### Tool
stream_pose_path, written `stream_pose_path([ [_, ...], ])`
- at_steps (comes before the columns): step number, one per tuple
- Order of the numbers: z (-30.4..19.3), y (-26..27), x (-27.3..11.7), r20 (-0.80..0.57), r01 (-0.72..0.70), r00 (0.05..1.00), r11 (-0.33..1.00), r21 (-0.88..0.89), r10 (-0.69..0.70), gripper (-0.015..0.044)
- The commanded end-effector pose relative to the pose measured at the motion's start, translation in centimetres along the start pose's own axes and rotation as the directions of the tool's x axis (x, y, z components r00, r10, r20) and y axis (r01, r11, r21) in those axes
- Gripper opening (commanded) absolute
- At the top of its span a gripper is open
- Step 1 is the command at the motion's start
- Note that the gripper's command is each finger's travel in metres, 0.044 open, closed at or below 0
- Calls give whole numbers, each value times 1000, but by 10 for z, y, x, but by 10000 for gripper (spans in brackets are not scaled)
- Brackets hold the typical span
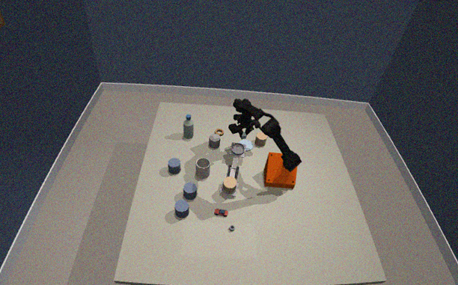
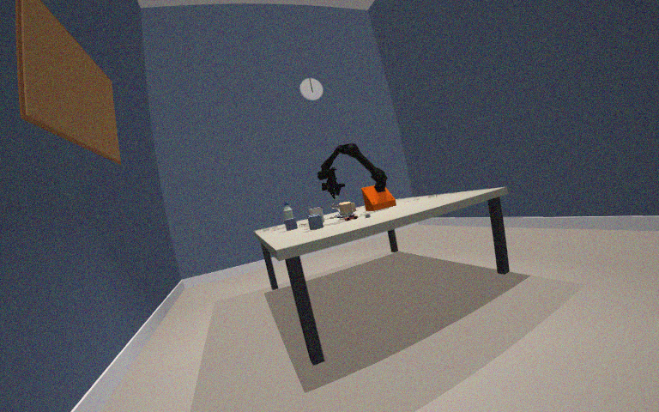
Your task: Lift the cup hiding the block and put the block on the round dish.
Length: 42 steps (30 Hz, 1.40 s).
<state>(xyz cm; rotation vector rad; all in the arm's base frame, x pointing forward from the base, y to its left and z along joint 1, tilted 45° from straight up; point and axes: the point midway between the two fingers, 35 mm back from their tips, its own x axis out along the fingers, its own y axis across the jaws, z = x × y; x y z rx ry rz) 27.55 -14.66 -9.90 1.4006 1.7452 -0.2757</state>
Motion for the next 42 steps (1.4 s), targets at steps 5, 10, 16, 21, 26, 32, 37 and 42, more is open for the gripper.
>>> stream_pose_path([
  [5, 21, -36, 34, 1, 1, 1000, 1000, 1, -1, 0],
  [10, 27, -52, 50, 0, 1, 1000, 1000, 1, -1, 0],
  [16, 28, -52, 66, 0, 1, 1000, 1000, 1, -1, 0],
  [21, 27, -52, 92, -1, 0, 1000, 1000, 0, 0, 0],
  [26, 27, -52, 92, -1, 0, 1000, 1000, 0, 0, 0],
  [32, 27, -52, 100, -1, 0, 1000, 1000, 0, 0, 0],
  [37, 27, -52, 108, -1, -1, 1000, 1000, 0, 1, 0],
  [42, 28, -51, 107, 2, 2, 1000, 1000, -6, -2, 53],
])
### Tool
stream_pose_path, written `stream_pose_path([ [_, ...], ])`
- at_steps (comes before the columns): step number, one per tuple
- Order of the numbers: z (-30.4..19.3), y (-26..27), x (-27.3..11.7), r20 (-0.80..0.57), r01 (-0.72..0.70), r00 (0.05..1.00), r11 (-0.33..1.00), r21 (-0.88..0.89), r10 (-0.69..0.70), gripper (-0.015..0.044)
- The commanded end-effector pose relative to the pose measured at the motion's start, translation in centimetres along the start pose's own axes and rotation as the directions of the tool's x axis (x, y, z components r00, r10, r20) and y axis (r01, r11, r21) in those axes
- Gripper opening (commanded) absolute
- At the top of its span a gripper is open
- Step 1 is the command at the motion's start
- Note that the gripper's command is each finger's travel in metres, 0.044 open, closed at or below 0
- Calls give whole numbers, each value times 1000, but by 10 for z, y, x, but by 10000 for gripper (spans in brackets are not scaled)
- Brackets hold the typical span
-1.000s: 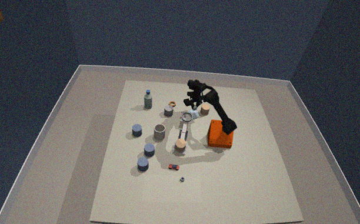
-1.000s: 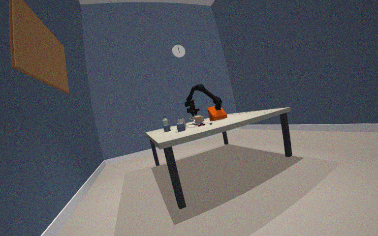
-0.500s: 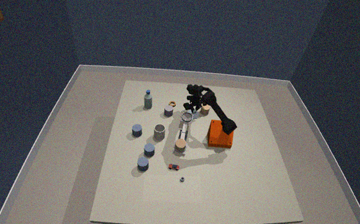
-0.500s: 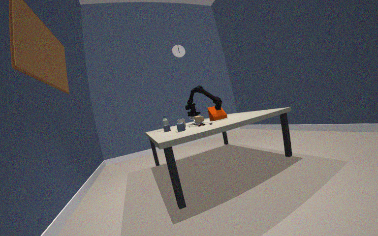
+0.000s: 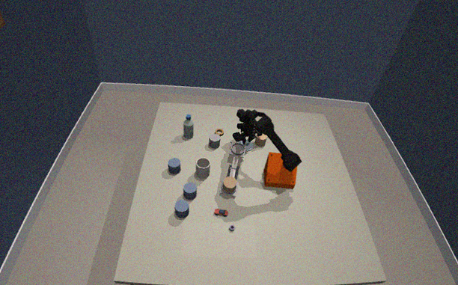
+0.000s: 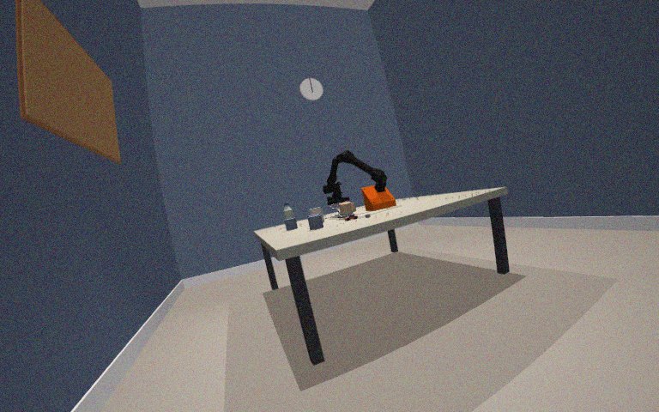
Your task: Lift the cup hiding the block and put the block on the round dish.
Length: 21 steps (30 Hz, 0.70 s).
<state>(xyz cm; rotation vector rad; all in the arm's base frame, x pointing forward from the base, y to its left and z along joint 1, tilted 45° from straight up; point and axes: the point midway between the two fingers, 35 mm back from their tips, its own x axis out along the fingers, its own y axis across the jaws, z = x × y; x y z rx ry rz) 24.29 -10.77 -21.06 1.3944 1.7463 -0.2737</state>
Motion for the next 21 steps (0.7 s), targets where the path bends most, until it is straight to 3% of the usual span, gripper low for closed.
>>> stream_pose_path([
  [1, 0, 0, 0, 1, -1, 1000, 1000, -1, 1, 79],
  [15, 2, 2, -3, 12, 5, 1000, 1000, -19, -4, 440],
  [21, 7, 6, -28, 37, 18, 999, 998, -55, -16, 440],
])
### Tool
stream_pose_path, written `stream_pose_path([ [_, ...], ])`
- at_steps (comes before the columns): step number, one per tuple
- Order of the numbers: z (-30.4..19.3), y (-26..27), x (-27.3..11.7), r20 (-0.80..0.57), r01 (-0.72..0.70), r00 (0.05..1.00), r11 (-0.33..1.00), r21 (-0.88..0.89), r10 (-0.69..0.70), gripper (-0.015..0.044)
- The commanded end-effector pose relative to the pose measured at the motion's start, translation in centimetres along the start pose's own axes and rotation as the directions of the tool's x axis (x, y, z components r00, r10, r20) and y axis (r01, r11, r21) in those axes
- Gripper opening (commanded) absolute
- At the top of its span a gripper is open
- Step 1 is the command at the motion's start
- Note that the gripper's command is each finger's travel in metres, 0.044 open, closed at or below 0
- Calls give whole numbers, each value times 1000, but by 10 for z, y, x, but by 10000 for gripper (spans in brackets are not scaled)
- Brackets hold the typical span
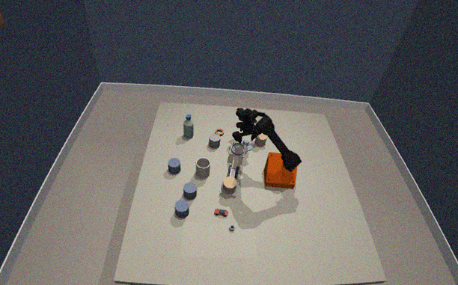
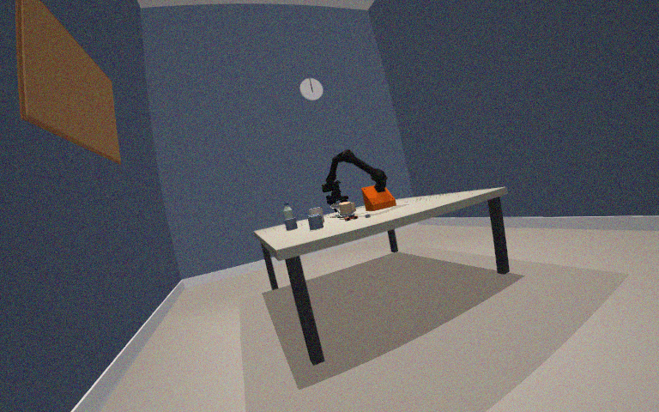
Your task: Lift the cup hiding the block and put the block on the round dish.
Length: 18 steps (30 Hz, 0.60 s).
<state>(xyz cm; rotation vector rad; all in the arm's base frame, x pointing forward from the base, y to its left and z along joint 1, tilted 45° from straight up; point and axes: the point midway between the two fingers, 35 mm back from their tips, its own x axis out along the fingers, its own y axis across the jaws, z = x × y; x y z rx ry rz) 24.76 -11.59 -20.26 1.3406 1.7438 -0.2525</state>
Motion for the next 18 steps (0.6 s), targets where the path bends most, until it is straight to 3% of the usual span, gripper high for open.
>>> stream_pose_path([
  [1, 4, 1, -20, 17, -4, 1000, 1000, -1, 4, 440],
  [10, -2, -5, -49, -15, -21, 1000, 998, 51, 21, 440],
  [14, -4, -8, -88, -15, -21, 1000, 998, 53, 22, 440],
  [18, -4, -8, -91, -15, -21, 1000, 998, 53, 22, 440],
])
